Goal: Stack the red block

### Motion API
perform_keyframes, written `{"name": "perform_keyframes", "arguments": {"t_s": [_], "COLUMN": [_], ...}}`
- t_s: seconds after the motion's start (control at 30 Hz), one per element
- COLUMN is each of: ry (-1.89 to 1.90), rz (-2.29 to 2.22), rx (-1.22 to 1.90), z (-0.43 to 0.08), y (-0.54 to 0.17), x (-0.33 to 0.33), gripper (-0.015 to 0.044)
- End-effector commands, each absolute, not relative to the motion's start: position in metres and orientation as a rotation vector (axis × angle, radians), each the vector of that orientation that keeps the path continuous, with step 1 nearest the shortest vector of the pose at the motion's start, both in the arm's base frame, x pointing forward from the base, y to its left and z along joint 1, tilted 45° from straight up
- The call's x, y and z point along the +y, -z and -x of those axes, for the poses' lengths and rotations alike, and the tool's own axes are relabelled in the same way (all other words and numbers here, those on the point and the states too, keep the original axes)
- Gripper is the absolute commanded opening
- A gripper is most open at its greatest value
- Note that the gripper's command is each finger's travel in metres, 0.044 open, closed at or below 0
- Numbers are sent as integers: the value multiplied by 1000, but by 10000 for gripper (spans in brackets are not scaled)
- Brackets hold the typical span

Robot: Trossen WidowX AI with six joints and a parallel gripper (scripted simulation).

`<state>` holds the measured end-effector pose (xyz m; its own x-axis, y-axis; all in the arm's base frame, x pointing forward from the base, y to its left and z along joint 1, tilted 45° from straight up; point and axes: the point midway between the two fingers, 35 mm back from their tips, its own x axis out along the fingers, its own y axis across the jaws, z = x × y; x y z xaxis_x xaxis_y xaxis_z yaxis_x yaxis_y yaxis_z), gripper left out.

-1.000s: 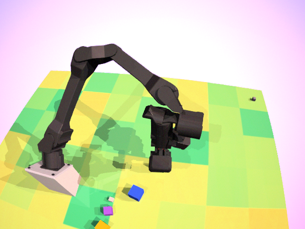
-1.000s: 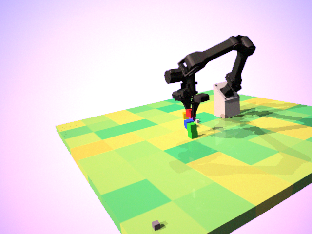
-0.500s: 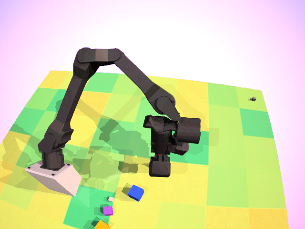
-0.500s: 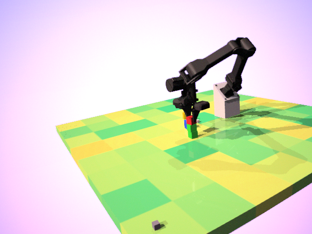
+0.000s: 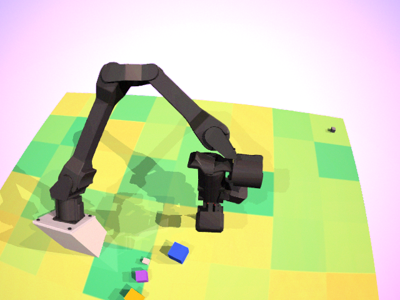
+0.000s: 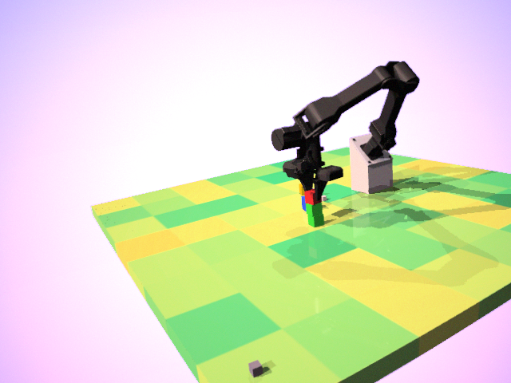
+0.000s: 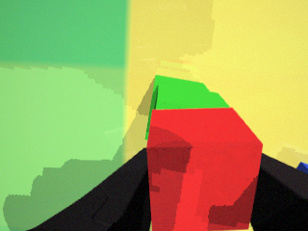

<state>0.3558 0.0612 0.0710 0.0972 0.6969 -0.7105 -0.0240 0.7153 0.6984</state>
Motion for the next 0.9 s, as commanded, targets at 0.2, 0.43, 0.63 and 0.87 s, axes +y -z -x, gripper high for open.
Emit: {"name": "perform_keyframes", "arguments": {"t_s": [0.2,0.43,0.63,0.87], "ry": [-587,-585,-585,-585], "rz": [-614,-609,-609,-609], "rx": [1383,1384,1384,1384], "z": [-356,-356,-356,-356], "y": [-72,-71,-71,-71], "x": [61,61,61,61], "gripper": [0,158,315,440]}}
